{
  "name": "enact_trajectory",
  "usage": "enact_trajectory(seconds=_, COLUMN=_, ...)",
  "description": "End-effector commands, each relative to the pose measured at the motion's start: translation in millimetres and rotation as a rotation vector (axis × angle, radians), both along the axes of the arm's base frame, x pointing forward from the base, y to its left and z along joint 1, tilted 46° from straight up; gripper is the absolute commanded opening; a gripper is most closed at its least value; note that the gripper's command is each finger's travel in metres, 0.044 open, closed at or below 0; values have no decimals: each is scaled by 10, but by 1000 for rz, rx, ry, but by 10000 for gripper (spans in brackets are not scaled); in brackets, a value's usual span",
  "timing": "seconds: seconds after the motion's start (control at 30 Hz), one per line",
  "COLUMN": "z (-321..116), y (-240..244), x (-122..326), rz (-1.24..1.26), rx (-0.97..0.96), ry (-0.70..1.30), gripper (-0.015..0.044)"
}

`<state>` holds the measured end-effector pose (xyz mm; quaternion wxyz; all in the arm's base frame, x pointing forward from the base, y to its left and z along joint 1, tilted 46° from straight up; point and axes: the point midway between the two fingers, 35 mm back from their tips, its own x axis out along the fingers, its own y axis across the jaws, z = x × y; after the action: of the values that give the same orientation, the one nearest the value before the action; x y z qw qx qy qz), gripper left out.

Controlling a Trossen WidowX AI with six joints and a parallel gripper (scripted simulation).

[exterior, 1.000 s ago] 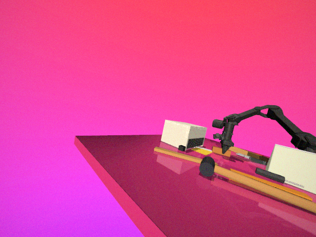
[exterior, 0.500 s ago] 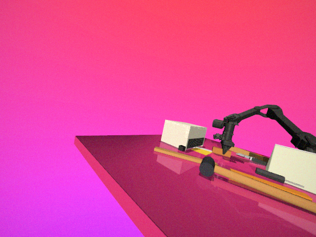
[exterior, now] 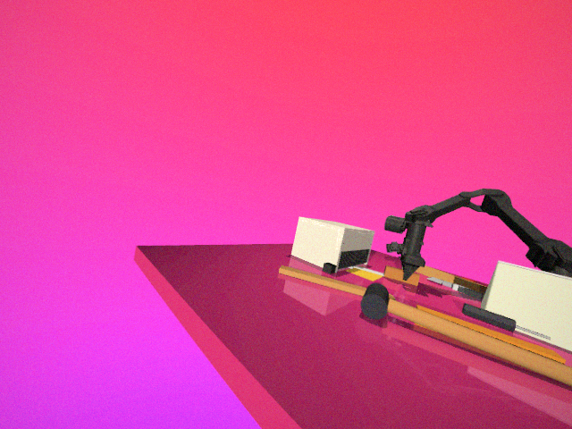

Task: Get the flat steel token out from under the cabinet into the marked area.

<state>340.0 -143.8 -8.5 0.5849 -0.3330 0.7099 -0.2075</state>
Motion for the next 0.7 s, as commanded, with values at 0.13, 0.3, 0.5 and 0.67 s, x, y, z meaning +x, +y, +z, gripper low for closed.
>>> enact_trajectory(seconds=0.13, z=-58, y=46, x=-19, rz=3, rx=10, ry=7, gripper=0)
enact_trajectory(seconds=0.3, z=-59, y=46, x=-19, rz=3, rx=10, ry=7, gripper=0)
enact_trajectory(seconds=0.5, z=-50, y=39, x=-43, rz=3, rx=10, ry=7, gripper=0)
enact_trajectory(seconds=0.67, z=-33, y=29, x=-92, rz=3, rx=10, ry=7, gripper=0)
